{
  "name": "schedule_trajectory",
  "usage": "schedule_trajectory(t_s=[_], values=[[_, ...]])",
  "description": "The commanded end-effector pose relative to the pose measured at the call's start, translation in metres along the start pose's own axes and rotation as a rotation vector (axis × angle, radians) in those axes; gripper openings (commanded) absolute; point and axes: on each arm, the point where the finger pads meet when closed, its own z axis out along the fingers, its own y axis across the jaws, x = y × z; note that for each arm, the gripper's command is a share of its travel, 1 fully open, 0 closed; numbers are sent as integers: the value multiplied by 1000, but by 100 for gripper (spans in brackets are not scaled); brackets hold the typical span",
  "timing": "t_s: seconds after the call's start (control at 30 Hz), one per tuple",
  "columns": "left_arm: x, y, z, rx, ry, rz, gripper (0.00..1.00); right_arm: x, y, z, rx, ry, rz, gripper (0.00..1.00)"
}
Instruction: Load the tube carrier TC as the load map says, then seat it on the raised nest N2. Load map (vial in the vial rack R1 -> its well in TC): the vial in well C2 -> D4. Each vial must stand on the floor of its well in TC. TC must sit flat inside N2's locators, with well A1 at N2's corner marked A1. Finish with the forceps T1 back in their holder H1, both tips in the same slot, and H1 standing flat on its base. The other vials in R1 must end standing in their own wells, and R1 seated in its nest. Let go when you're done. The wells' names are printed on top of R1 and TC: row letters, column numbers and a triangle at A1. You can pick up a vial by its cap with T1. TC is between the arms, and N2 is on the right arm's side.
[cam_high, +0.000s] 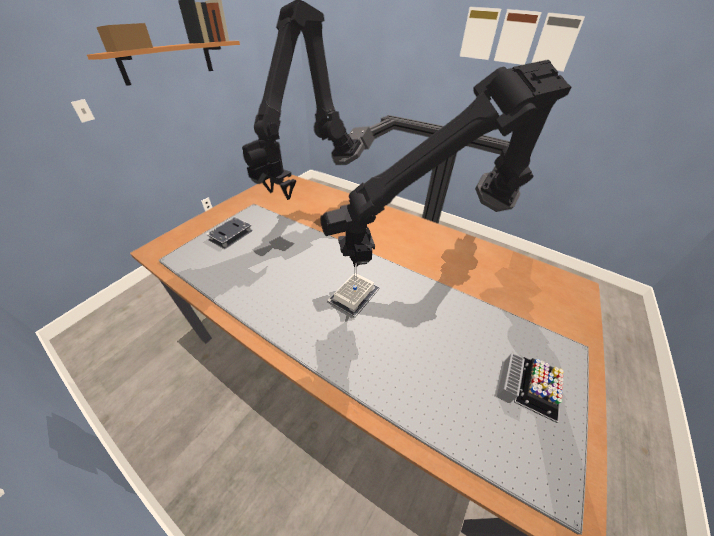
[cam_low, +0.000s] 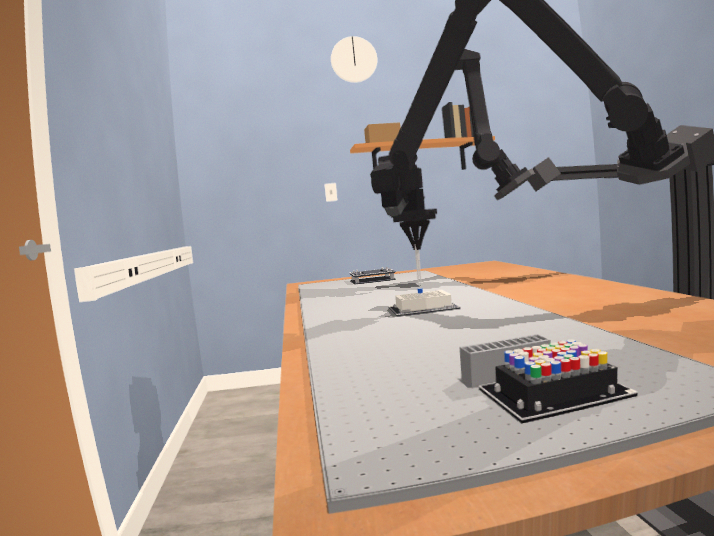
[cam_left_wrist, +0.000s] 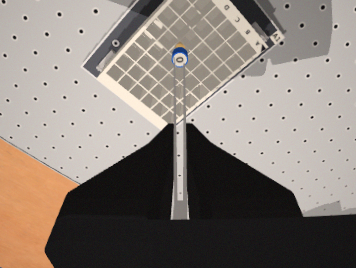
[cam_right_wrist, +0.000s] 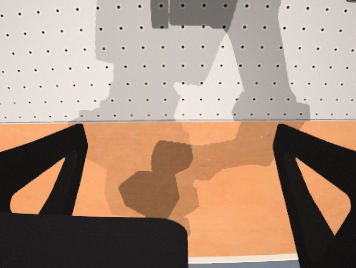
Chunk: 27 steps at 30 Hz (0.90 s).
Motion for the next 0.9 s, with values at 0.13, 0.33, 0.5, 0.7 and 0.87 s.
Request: schedule_trajectory(t_s=[0.13,0.33,0.5,0.7,0.87], values=[[-8,-10,9,8,-3,-12,7,-11,-2,-5,2,-24,-10,100],[-9,-10,10,9,-4,-13,7,-11,-2,-5,2,-24,-10,100],[-6,-9,11,7,-2,-8,7,-11,-2,-5,2,-24,-10,100],[-7,-8,13,5,-3,-10,7,-11,-2,-5,2,-24,-10,100],[-8,-9,13,8,-3,-11,7,-11,-2,-5,2,-24,-10,100]])
